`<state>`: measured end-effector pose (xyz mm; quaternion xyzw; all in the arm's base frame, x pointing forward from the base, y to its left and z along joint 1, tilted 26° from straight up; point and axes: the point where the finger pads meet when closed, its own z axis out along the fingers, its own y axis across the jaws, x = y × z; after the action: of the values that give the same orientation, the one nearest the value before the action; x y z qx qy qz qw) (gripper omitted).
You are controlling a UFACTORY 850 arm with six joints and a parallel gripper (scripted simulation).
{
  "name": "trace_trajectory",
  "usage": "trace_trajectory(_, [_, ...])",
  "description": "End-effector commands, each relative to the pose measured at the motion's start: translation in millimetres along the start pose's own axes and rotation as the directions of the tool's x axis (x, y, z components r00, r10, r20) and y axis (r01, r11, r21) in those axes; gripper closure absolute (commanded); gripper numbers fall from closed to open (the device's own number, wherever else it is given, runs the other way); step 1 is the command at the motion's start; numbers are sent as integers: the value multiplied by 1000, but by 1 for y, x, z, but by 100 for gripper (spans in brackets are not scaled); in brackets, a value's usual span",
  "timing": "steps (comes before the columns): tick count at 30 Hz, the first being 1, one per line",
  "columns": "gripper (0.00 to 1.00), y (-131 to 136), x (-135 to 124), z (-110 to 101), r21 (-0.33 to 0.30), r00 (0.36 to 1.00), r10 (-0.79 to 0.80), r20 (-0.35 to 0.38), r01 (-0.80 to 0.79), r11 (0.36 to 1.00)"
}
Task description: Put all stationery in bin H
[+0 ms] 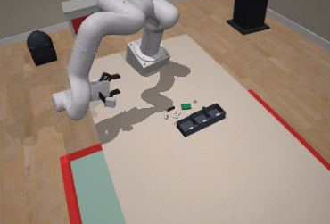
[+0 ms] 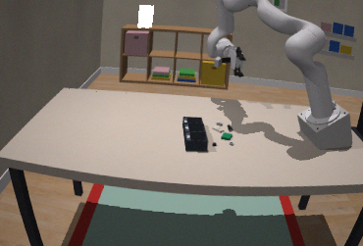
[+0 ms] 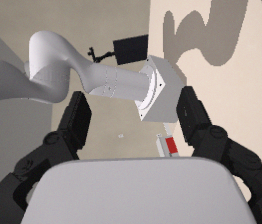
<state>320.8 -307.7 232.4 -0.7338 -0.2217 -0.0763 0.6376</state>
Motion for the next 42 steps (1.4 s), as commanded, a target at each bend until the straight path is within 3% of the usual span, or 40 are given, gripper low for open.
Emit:
trace_trajectory(1, [0, 0, 0, -1, -1, 1000, -1, 0, 1, 1000])
trace_trajectory(17, [0, 0, 0, -1, -1, 1000, -1, 0, 1, 1000])
trace_trajectory(18, [93, 8, 1, 1, -1, 1000, -1, 0, 1, 1000])
trace_trajectory(21, [93, 15, 1, 2, -1, 1000, -1, 0, 1, 1000])
trace_trajectory(22, [93, 14, 6, 9, -50, 1000, 5, -7, -5, 999])
trace_trajectory(23, [93, 14, 12, 14, -68, 999, 32, 31, -30, 997])
trace_trajectory(26, [93, 15, 20, 20, -80, 997, 51, 56, -47, 996])
trace_trajectory(28, [93, 16, 31, 31, -159, 990, 100, 98, -83, 984])
trace_trajectory(31, [93, 16, 37, 37, -164, 990, 103, 101, -85, 983])
trace_trajectory(32, [93, 16, 42, 43, -206, 985, 126, 118, -100, 973])
trace_trajectory(37, [93, 17, 53, 55, -250, 979, 152, 134, -115, 961])
trace_trajectory(39, [93, 17, 64, 68, -337, 968, 197, 156, -136, 932])
trace_trajectory(41, [93, 18, 67, 72, -337, 968, 198, 156, -136, 932])
trace_trajectory(42, [93, 18, 73, 79, -381, 962, 219, 162, -143, 913])
